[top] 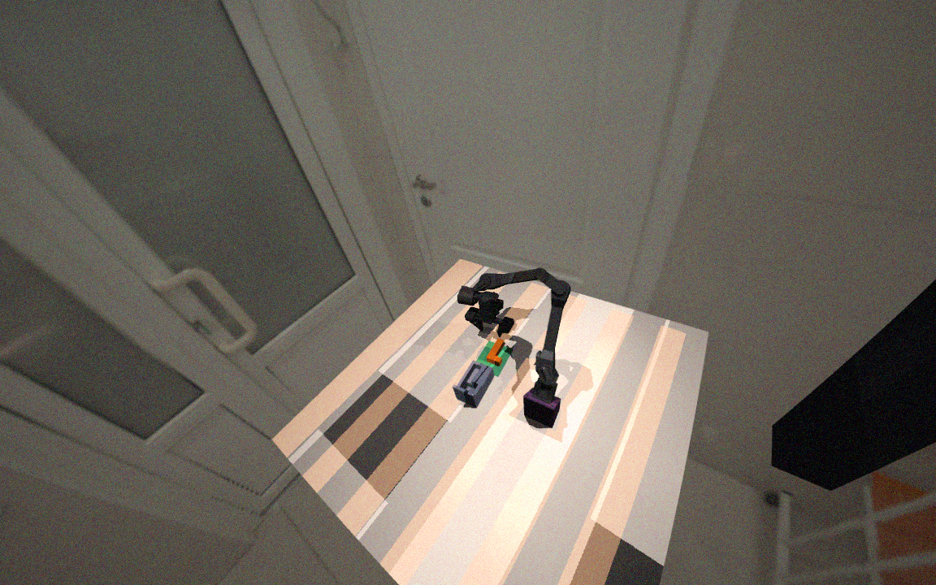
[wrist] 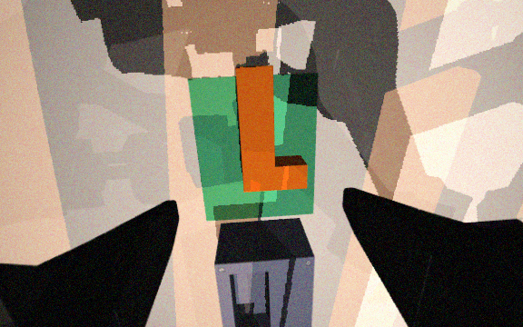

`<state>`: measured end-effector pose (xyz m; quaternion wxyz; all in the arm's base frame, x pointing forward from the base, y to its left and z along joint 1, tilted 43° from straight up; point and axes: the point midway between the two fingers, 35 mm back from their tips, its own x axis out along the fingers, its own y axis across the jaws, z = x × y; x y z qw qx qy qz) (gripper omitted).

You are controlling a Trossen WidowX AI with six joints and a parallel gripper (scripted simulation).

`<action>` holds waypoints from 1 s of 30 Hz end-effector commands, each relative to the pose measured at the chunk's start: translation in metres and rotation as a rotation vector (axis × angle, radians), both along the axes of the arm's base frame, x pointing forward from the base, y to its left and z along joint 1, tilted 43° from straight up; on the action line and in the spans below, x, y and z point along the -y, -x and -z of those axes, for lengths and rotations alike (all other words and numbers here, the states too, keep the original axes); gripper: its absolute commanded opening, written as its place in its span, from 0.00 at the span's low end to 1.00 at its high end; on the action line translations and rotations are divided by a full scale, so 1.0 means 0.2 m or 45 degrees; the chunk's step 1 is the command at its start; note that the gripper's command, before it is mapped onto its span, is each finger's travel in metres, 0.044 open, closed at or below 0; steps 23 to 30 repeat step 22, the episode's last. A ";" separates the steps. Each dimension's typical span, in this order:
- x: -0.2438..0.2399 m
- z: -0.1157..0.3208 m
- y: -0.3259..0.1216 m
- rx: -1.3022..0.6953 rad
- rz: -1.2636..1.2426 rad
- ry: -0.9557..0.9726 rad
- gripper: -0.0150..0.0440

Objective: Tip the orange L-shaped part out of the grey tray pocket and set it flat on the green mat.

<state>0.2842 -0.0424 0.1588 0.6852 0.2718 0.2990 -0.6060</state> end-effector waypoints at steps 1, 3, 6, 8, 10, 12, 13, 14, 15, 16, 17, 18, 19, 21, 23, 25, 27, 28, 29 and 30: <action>-0.07 -0.08 0.02 -0.001 0.006 0.002 0.93; -0.07 -0.08 0.02 -0.001 0.006 0.002 0.93; -0.05 -0.06 0.02 -0.002 -0.002 0.006 0.93; -0.05 -0.06 0.02 -0.002 -0.002 0.006 0.93; -0.05 -0.06 0.02 -0.002 -0.002 0.006 0.93; -0.05 -0.06 0.02 -0.002 -0.002 0.006 0.93; -0.05 -0.06 0.02 -0.002 -0.002 0.006 0.93; -0.05 -0.06 0.02 -0.002 -0.002 0.006 0.93; -0.05 -0.06 0.02 -0.002 -0.002 0.006 0.93; -0.05 -0.06 0.02 -0.002 -0.002 0.006 0.93; -0.05 -0.06 0.02 -0.002 -0.002 0.006 0.93; -0.05 -0.06 0.02 -0.002 -0.002 0.006 0.93; -0.05 -0.06 0.02 -0.002 -0.002 0.006 0.93; -0.05 -0.06 0.02 -0.002 -0.002 0.006 0.93; -0.05 -0.06 0.02 -0.002 -0.002 0.006 0.93; -0.05 -0.06 0.02 -0.002 -0.002 0.006 0.93; -0.05 -0.06 0.02 -0.002 -0.002 0.006 0.93; -0.05 -0.06 0.02 -0.002 -0.002 0.006 0.93; -0.05 -0.06 0.02 -0.002 -0.002 0.006 0.93; -0.05 -0.06 0.02 -0.002 -0.002 0.006 0.93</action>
